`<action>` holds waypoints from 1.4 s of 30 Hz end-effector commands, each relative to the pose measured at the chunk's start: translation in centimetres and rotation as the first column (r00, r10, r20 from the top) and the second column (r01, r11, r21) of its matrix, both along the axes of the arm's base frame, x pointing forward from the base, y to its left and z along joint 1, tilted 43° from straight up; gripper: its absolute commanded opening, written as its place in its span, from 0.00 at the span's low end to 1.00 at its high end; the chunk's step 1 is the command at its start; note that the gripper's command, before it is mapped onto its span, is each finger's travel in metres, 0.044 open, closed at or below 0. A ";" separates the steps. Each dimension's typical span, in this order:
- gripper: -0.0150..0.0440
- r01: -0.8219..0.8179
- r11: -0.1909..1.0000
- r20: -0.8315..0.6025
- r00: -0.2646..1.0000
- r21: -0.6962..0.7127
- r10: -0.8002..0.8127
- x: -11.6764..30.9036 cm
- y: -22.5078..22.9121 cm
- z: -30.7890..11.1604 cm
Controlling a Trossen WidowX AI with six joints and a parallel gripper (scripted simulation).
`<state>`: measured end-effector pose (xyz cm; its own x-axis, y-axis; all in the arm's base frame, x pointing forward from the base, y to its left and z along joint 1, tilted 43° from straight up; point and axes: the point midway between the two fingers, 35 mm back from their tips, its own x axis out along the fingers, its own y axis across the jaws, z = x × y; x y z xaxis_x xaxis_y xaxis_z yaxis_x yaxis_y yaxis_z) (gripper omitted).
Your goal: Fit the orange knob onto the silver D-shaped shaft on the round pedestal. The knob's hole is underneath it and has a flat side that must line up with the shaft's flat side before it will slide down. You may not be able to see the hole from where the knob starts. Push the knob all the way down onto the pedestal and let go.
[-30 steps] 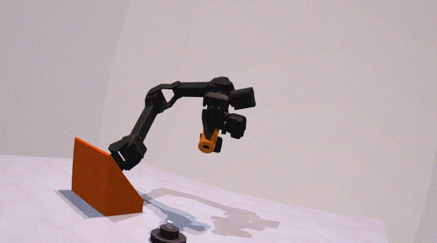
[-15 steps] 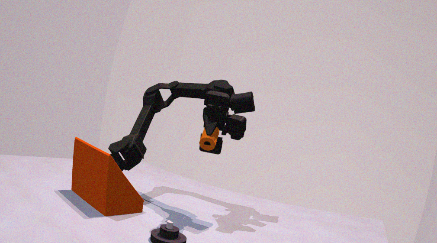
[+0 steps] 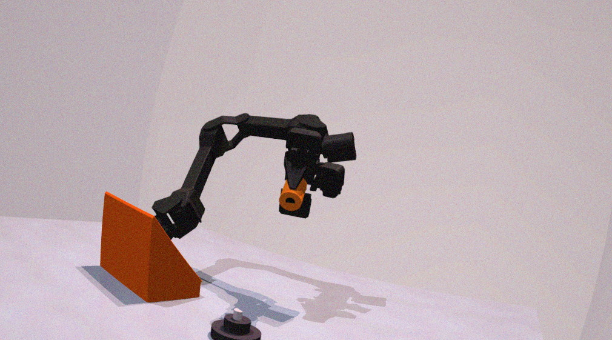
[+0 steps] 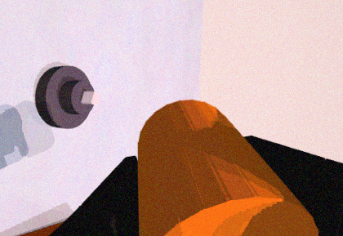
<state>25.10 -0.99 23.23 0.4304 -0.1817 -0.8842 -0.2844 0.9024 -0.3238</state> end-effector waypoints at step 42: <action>0.25 -0.109 0.922 -0.135 0.976 0.372 0.170 0.5 1.9 -3.7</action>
<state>25.49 0.66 20.18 0.3087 0.1287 -0.9424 -0.4092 0.9124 -0.0094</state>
